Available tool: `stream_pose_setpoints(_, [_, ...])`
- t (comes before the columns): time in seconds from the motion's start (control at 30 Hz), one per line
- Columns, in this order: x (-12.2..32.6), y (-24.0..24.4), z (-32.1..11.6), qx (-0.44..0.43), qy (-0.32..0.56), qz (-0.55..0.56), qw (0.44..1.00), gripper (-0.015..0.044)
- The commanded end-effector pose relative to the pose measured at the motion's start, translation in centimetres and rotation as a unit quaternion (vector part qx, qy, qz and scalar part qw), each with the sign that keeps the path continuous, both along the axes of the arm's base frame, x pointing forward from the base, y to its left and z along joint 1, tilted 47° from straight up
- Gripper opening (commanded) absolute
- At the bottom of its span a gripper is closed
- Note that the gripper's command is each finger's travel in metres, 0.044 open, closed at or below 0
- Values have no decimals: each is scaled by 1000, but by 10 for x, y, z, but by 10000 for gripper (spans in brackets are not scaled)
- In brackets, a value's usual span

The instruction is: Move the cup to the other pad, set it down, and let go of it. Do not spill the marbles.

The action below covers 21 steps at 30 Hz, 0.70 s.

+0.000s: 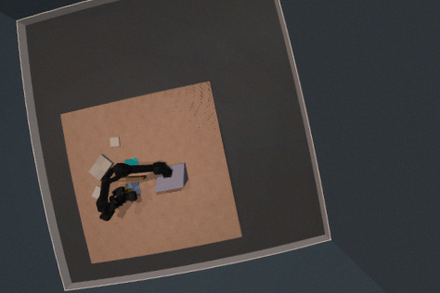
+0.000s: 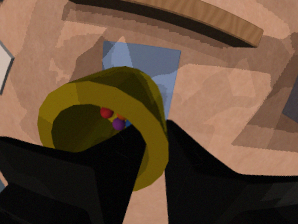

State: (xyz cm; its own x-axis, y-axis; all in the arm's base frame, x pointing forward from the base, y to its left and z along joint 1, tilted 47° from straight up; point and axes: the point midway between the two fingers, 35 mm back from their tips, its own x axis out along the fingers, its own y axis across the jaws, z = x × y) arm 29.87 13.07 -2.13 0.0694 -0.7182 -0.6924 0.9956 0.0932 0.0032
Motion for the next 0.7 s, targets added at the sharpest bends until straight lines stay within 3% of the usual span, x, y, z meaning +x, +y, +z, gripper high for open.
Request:
stream_pose_setpoints(0.0, [-1,5,5,2,-2,-2,1000,0])
stream_pose_setpoints(0.67, [0,1,4,0,-1,0,1000,0])
